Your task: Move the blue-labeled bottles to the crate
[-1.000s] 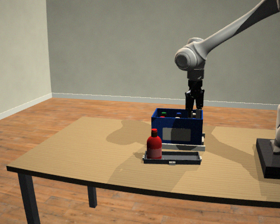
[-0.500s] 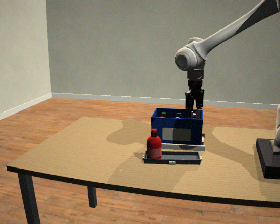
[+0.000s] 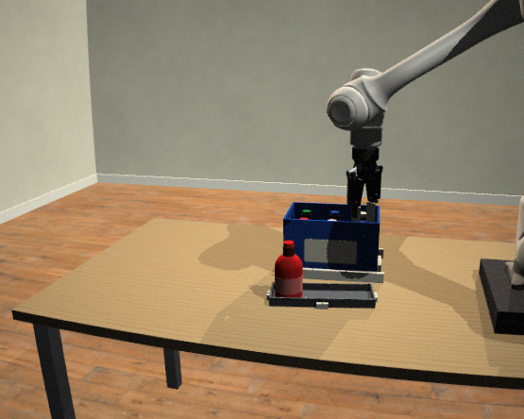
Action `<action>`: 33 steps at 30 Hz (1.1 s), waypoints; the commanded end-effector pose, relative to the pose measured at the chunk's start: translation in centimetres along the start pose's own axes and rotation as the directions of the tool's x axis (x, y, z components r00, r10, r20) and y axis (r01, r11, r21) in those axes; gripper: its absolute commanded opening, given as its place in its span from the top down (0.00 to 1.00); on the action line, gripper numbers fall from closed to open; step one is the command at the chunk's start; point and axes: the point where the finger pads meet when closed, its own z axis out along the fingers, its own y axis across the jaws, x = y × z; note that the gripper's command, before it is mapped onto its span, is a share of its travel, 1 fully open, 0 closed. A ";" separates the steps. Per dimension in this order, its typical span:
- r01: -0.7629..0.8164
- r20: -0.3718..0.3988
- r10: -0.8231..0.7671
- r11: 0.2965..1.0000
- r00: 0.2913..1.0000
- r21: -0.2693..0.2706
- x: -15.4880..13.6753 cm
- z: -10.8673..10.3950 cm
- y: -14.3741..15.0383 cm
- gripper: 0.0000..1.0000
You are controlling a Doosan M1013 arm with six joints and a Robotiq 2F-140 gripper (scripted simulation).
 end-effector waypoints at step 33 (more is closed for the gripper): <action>0.000 0.000 0.000 1.000 1.000 0.000 0.0 -6.6 0.0 0.62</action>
